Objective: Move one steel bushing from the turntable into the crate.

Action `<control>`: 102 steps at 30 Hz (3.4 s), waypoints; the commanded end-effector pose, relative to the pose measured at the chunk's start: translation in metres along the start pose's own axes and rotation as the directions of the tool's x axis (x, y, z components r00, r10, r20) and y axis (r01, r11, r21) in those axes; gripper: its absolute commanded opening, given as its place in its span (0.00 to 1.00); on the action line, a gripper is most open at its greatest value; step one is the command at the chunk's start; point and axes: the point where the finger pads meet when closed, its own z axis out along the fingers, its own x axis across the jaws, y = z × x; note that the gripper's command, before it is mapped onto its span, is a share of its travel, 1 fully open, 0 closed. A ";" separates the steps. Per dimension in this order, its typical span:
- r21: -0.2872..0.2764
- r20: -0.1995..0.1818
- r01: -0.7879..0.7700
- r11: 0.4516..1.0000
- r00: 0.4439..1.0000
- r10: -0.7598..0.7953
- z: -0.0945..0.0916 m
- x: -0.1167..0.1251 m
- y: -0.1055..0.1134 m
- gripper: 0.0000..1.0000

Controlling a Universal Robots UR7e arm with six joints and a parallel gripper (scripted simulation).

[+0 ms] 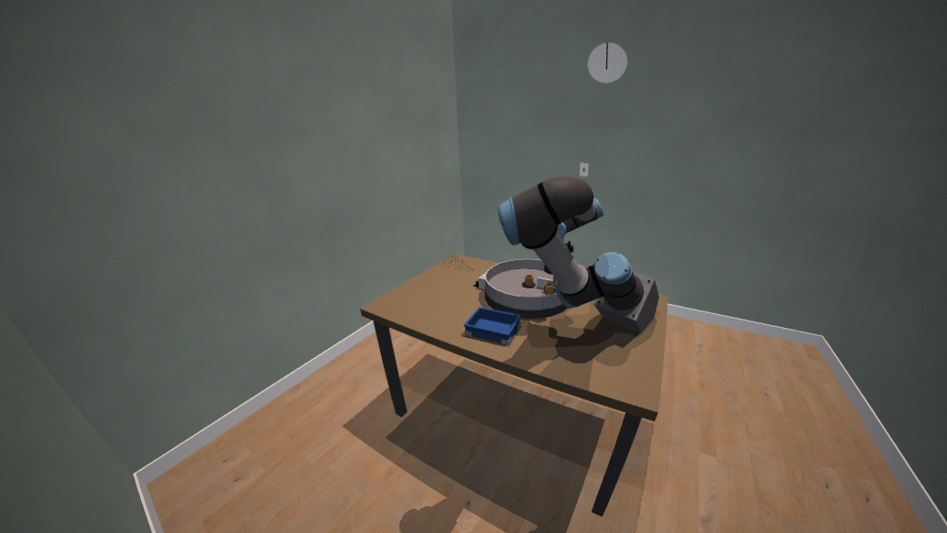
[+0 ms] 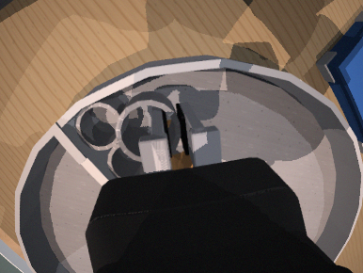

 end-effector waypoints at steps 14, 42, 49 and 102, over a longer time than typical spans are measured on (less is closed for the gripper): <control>-0.003 0.002 0.001 1.000 1.000 -0.001 -0.030 0.000 0.000 0.00; -0.005 0.003 0.001 1.000 1.000 -0.001 -0.054 0.046 -0.001 0.00; -0.005 0.003 0.001 1.000 1.000 -0.001 -0.054 0.057 -0.001 0.00; -0.005 0.005 0.012 1.000 1.000 -0.012 -0.054 0.215 -0.011 0.00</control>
